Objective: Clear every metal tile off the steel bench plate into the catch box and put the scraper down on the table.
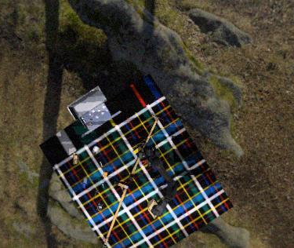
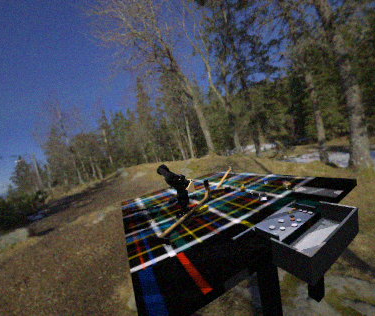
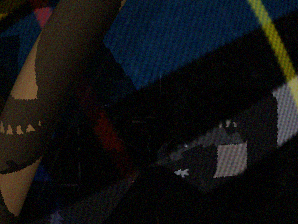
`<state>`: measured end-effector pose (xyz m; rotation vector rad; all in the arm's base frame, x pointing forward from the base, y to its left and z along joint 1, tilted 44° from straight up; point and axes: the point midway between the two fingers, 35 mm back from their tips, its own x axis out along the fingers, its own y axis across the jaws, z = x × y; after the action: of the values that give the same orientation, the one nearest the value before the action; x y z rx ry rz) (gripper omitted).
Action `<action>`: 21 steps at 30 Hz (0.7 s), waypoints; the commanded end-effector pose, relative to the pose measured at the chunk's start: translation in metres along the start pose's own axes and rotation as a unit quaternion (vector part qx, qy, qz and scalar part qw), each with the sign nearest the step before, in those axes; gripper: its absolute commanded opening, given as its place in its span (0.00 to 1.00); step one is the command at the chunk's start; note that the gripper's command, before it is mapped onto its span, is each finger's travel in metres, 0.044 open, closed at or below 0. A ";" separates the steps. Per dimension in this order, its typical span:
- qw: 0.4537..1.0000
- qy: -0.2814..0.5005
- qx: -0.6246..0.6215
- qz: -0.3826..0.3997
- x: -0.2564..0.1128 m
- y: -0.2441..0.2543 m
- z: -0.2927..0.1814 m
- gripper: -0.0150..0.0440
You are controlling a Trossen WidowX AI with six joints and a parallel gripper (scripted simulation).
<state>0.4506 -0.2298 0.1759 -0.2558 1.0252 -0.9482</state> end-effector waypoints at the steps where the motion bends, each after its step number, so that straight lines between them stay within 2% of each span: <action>1: 1.000 0.000 0.004 0.001 0.001 0.004 0.003 0.25; 21: 1.000 -0.003 0.015 0.001 0.003 0.020 0.015 0.25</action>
<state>0.4709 -0.2242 0.1710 -0.2371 1.0099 -0.9509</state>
